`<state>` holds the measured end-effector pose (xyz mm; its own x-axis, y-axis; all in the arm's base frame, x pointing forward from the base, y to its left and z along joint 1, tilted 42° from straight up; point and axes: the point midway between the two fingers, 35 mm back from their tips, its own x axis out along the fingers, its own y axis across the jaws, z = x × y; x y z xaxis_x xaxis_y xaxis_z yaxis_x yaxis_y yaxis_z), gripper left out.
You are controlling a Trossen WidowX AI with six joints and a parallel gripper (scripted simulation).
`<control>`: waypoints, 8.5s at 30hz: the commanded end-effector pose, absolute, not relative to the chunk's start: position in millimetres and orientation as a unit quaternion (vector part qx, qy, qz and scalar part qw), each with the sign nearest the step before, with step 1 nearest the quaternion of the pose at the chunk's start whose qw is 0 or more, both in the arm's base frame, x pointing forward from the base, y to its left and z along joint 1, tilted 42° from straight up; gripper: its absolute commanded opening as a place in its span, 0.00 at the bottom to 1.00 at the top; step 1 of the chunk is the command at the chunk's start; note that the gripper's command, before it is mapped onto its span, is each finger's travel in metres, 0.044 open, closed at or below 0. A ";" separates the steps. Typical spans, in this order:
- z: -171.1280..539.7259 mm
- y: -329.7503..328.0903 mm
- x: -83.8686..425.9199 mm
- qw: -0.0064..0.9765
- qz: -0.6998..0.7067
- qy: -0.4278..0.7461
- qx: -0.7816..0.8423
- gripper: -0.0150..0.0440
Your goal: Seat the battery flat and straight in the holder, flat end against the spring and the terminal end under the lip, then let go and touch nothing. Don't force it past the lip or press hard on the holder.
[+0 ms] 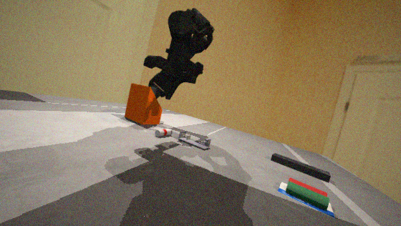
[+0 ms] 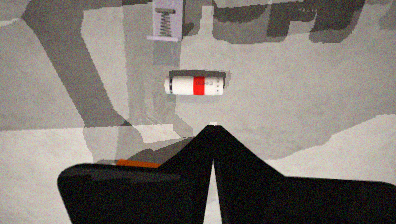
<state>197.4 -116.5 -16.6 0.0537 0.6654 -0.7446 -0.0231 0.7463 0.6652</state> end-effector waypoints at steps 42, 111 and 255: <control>-59.7 -50.5 200.4 0.654 0.635 0.265 -0.314 0.64; -40.5 -60.8 228.9 0.710 0.551 0.414 -0.146 0.37; -50.4 -11.2 271.7 0.823 0.135 0.462 0.302 0.37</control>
<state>278.1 -13.7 -48.9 0.5489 0.4982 -0.6712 0.0492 0.7824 0.6209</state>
